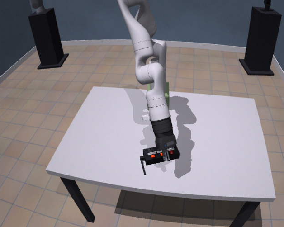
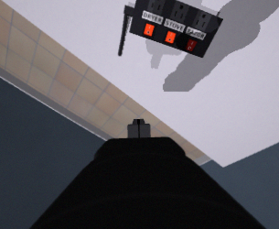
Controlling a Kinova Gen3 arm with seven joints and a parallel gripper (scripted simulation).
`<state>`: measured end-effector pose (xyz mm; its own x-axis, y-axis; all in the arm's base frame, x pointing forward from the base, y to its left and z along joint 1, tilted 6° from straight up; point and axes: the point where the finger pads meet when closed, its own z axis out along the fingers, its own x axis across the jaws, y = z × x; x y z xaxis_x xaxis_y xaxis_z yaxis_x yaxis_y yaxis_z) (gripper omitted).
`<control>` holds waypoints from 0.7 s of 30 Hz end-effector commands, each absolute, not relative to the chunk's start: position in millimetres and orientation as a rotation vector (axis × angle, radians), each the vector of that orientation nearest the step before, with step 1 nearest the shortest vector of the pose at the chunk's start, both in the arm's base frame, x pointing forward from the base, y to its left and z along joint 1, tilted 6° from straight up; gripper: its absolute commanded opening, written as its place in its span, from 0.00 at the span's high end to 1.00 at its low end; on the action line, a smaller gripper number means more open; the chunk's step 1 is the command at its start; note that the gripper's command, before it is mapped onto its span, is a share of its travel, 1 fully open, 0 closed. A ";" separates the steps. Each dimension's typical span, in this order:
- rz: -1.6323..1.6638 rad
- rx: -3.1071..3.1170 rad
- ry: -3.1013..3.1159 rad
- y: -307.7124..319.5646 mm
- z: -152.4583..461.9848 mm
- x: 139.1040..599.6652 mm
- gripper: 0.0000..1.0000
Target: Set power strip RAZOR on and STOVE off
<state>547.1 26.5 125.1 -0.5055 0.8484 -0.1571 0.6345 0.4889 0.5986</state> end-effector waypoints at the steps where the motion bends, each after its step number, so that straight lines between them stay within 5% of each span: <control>1: 0.665 1.227 2.304 27.5 124.8 547.3 1.00; 21: 0.645 1.175 2.408 46.5 93.9 519.9 1.00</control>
